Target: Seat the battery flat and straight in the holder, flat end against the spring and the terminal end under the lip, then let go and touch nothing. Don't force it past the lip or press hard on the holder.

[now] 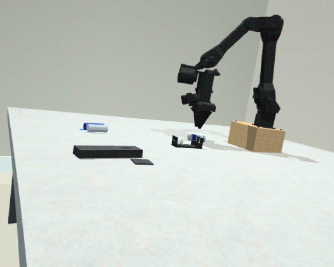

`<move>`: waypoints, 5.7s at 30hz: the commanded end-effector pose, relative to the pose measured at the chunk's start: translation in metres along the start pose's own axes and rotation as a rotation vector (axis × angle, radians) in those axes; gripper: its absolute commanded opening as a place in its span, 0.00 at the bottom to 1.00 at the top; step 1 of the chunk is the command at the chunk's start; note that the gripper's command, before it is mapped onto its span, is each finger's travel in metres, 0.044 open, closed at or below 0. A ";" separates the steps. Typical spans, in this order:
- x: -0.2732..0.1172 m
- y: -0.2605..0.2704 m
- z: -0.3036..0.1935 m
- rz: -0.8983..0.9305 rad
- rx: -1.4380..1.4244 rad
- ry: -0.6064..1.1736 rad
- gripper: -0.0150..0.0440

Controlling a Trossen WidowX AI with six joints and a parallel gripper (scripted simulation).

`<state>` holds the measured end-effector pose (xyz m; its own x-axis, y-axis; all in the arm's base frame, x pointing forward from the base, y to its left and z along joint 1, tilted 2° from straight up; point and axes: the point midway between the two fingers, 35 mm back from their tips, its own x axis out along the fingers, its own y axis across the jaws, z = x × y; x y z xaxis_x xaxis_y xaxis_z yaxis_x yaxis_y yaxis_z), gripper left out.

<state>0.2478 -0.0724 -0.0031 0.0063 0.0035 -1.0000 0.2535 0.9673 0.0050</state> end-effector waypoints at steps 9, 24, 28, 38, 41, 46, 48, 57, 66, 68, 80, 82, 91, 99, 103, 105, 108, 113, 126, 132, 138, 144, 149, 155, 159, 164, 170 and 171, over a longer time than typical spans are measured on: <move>0.019 0.000 0.000 0.002 0.008 0.004 0.67; 0.044 0.000 -0.001 0.002 0.008 0.004 0.67; 0.049 0.000 -0.002 0.002 0.008 0.004 0.67; 0.049 0.000 -0.002 0.002 0.008 0.004 0.40; 0.049 0.000 -0.002 0.002 0.008 0.004 0.40; 0.032 0.000 0.000 0.002 0.008 0.004 0.40; 0.017 0.000 0.000 0.002 0.008 0.004 0.40; -0.003 0.009 0.005 0.002 -0.026 0.004 0.40; -0.016 0.071 0.039 0.019 -0.172 -0.007 0.40; -0.018 0.087 0.046 0.018 -0.200 -0.008 0.40; -0.030 0.146 0.060 0.017 -0.288 0.004 0.40; -0.025 0.146 0.060 0.013 -0.288 0.032 0.40; -0.003 0.144 0.056 -0.010 -0.288 0.171 0.40; 0.009 0.143 0.053 -0.028 -0.286 0.253 0.40; 0.009 0.143 0.053 -0.031 -0.287 0.260 0.40; 0.010 0.143 0.054 -0.033 -0.287 0.271 0.40; 0.011 0.143 0.054 -0.035 -0.287 0.287 0.40; 0.013 0.144 0.056 -0.039 -0.288 0.315 0.40; 0.017 0.145 0.059 -0.051 -0.289 0.385 0.40; 0.020 0.145 0.060 -0.057 -0.288 0.418 0.40; 0.022 0.145 0.061 -0.062 -0.288 0.450 0.40; 0.024 0.146 0.061 -0.068 -0.287 0.483 0.40; 0.025 0.146 0.062 -0.076 -0.288 0.506 0.40; 0.026 0.146 0.064 -0.077 -0.288 0.506 0.40; 0.026 0.147 0.066 -0.078 -0.288 0.506 0.40; 0.027 0.148 0.068 -0.079 -0.289 0.505 0.40; 0.027 0.149 0.071 -0.080 -0.289 0.506 0.40; 0.027 0.149 0.072 -0.080 -0.289 0.506 0.40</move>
<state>0.3523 0.0536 -0.0279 -0.4853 -0.0193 -0.8741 -0.0362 0.9993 -0.0019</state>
